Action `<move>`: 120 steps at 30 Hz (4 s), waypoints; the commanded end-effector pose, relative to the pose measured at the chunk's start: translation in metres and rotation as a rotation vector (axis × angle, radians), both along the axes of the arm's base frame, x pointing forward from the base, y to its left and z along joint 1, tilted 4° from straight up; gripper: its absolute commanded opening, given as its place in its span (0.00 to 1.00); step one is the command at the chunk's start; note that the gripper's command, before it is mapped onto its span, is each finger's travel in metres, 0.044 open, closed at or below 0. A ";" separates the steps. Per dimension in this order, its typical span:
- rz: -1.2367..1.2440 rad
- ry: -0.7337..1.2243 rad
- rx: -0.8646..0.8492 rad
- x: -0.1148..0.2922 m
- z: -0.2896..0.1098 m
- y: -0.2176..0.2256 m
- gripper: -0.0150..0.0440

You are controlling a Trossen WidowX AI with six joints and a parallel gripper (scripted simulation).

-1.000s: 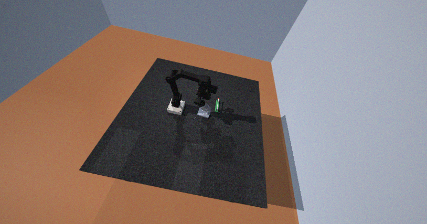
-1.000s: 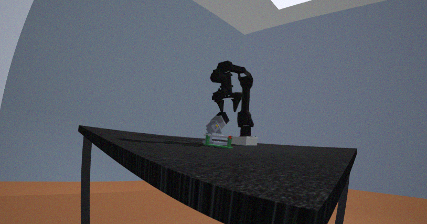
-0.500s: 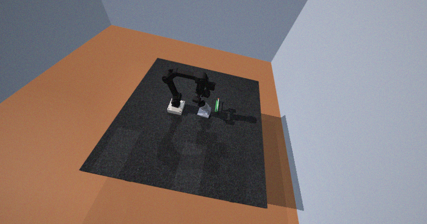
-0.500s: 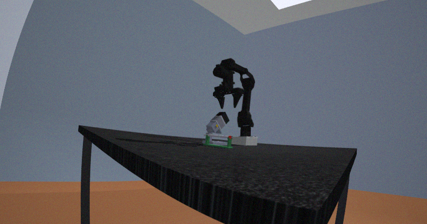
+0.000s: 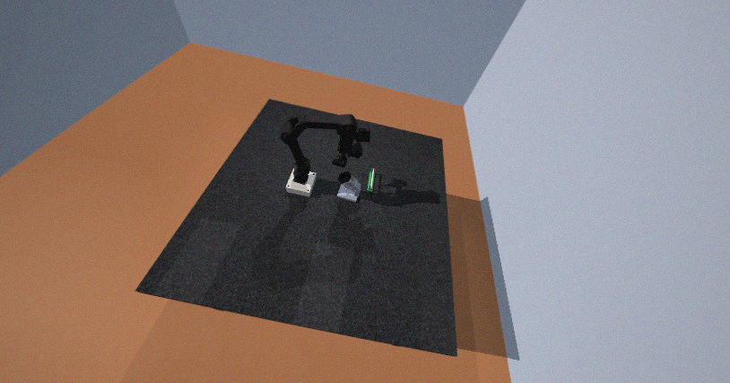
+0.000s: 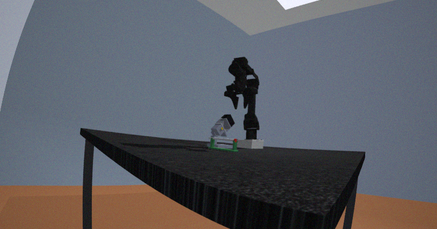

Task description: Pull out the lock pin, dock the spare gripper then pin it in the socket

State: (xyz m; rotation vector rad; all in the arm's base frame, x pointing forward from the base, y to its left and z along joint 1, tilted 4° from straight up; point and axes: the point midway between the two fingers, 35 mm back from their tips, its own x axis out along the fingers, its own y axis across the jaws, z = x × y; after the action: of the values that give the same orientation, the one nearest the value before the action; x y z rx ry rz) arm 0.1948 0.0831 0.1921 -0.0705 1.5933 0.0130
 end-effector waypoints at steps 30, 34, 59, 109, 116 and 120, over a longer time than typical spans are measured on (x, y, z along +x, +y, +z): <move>1.475 0.160 -0.238 0.163 -0.050 0.074 0.56; 1.619 0.205 -0.257 0.177 -0.059 0.073 0.56; 1.620 0.205 -0.257 0.181 -0.104 0.073 0.56; 1.620 0.206 -0.257 0.181 -0.189 0.072 0.47; 1.620 0.206 -0.257 0.181 -0.189 0.072 0.25; 1.620 0.206 -0.257 0.181 -0.189 0.072 0.25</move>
State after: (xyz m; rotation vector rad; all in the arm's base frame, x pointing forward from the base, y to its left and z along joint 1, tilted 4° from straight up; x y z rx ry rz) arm 0.3759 0.1559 0.0035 -1.5527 1.3317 1.0839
